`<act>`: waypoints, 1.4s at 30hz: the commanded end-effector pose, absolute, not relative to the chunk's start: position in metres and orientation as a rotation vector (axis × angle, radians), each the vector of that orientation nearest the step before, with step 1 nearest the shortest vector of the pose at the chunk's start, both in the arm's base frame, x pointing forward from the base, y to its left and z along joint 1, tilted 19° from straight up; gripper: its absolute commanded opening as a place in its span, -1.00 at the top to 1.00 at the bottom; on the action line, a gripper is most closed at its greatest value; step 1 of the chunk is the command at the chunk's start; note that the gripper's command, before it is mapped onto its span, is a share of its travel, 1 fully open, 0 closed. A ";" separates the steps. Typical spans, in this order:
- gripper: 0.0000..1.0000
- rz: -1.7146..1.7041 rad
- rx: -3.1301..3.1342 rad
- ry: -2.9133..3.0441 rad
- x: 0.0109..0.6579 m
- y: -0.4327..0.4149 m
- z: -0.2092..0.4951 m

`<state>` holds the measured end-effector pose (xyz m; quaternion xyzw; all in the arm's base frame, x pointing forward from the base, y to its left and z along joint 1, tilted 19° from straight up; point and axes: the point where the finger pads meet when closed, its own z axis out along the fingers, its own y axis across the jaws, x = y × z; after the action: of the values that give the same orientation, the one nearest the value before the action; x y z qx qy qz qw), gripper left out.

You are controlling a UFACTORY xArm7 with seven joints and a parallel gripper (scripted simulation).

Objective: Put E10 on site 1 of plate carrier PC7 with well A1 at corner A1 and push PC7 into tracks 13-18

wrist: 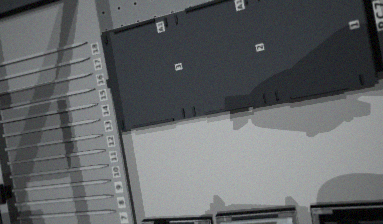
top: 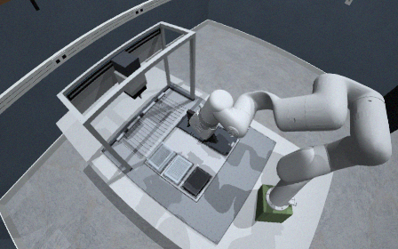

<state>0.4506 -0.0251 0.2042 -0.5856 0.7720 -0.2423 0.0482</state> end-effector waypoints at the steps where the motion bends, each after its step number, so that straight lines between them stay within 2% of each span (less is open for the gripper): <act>1: -1.00 -0.672 -1.829 2.369 0.449 -0.010 0.192; 42: -1.00 -0.493 -2.071 2.460 0.400 0.079 0.093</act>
<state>0.4027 0.0715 0.1024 -0.6313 0.7589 -0.1554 -0.0368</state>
